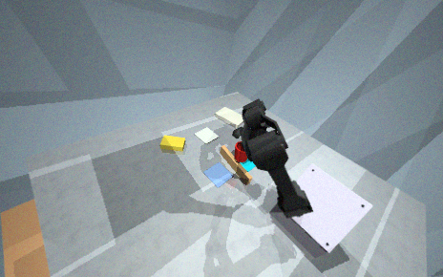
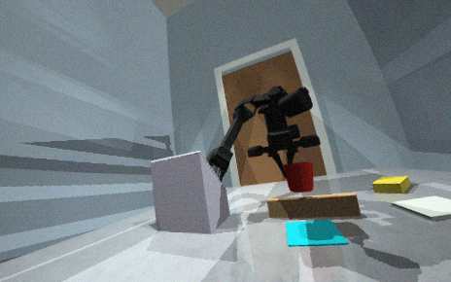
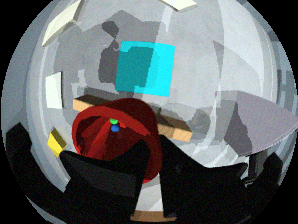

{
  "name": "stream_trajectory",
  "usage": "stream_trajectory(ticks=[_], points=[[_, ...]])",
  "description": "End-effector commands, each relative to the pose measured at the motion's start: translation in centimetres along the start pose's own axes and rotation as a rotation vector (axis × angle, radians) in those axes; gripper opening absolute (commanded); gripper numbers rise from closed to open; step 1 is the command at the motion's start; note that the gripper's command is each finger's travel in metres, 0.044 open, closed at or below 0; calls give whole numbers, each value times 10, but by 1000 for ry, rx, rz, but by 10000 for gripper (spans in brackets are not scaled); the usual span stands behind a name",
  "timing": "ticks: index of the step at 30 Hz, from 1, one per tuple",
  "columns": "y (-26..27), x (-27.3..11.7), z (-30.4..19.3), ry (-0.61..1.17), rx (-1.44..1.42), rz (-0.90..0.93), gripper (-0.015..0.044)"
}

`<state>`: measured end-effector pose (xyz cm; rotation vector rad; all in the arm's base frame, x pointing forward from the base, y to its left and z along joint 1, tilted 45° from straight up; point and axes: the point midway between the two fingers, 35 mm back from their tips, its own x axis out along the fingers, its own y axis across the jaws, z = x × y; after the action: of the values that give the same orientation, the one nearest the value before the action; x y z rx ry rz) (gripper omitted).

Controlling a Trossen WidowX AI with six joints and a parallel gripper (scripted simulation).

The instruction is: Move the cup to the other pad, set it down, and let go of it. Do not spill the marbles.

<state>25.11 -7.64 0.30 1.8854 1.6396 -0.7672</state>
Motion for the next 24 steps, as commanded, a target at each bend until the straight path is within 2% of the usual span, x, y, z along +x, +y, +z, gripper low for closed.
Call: stream_trajectory(ticks=[1, 24], points=[[1, -3, 11, -11, -10, 7, 0], [-4, -7, 64, -15, -11, 7, 0]])
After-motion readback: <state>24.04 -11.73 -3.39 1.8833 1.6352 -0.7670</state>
